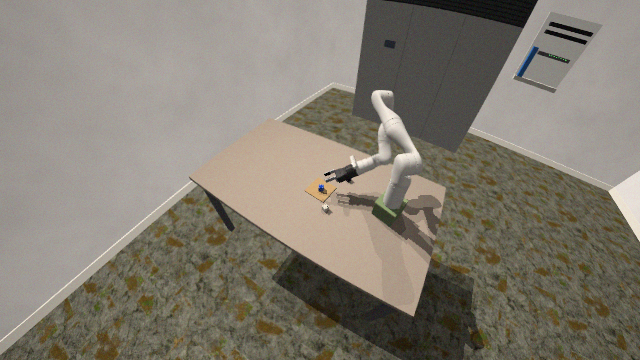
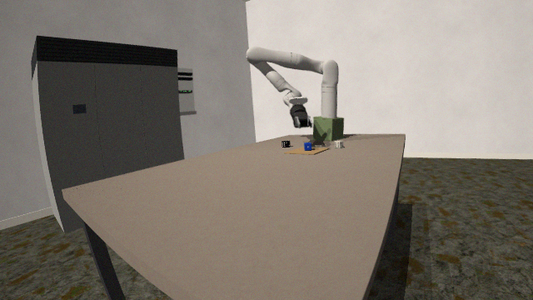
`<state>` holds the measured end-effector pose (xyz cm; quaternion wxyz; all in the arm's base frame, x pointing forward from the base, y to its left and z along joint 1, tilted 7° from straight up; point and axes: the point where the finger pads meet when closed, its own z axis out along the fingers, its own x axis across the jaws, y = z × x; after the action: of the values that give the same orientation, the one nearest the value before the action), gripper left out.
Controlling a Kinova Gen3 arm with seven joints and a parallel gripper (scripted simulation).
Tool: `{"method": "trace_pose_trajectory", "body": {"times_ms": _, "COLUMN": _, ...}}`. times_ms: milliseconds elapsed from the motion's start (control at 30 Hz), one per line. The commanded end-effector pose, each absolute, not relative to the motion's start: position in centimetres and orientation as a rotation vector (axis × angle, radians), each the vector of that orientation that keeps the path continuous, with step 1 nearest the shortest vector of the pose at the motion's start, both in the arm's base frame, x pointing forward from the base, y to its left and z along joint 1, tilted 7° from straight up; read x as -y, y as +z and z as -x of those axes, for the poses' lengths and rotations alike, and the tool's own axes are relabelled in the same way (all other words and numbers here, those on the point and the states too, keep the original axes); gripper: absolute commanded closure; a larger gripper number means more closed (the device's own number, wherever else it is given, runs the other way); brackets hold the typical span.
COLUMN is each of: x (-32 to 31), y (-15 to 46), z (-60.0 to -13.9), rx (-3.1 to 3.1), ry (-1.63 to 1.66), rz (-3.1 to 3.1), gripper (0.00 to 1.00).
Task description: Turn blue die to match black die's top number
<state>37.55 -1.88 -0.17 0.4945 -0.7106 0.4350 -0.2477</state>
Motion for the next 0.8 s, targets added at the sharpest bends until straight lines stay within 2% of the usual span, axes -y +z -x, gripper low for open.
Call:
{"method": "trace_pose_trajectory", "body": {"times_ms": 0, "x": 1.92, "y": -0.06, "z": -37.6, "rx": -1.053, "ry": -0.603, "rz": 1.724, "gripper": 0.13}}
{"method": "trace_pose_trajectory", "body": {"times_ms": 767, "x": 1.49, "y": 0.37, "z": -38.32, "rx": -1.141, "ry": -0.509, "rz": 1.897, "gripper": 0.13}}
